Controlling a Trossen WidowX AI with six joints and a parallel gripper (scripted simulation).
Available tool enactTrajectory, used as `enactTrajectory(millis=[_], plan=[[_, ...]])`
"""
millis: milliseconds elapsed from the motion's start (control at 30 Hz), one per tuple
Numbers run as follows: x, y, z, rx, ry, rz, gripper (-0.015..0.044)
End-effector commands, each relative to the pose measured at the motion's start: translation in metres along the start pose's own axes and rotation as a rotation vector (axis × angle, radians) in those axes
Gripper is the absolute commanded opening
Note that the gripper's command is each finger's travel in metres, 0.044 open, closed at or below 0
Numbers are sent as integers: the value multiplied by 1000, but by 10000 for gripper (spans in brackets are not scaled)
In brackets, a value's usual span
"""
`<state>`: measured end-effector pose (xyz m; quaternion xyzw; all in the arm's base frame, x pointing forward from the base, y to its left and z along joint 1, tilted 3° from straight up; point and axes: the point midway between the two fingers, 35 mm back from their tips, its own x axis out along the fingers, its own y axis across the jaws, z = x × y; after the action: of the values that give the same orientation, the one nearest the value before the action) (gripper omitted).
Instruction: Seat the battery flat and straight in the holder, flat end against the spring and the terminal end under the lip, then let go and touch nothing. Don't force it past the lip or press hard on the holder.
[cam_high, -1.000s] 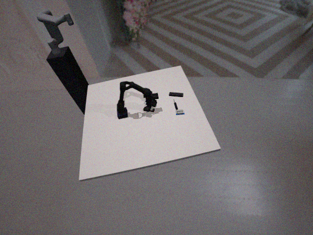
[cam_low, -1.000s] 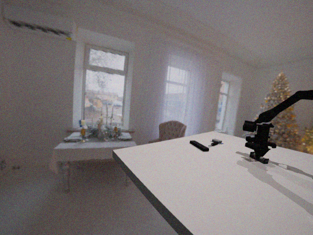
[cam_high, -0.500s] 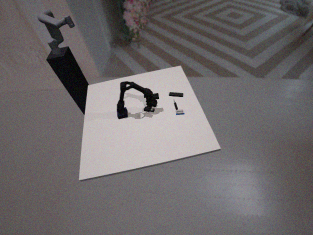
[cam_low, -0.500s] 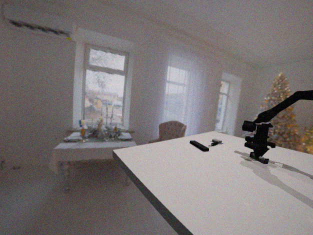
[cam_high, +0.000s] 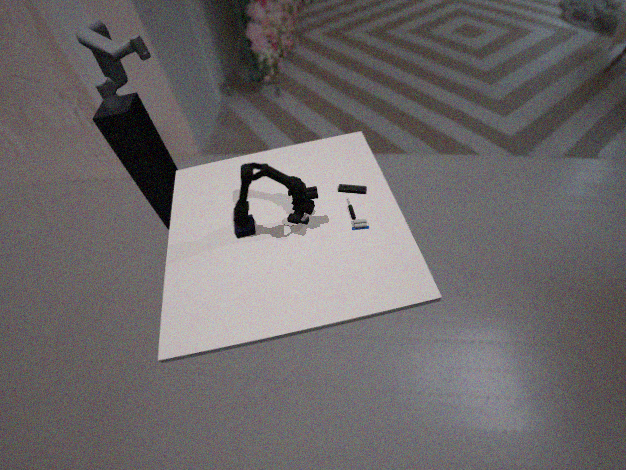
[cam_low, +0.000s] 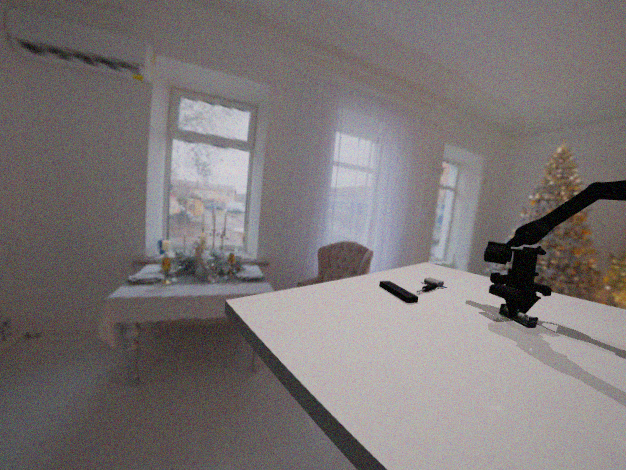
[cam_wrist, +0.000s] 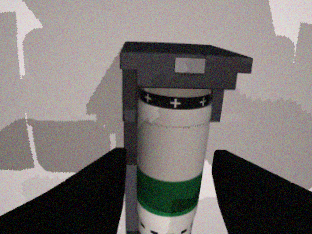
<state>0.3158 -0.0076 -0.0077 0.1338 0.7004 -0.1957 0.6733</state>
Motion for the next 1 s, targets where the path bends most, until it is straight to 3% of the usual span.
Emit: enactTrajectory(millis=[0,633,967], plan=[[-7,0,2,-2,-6,3,177],[-15,0,0,0,-4,3,177],[-88,-6,-4,0,-4,3,440]])
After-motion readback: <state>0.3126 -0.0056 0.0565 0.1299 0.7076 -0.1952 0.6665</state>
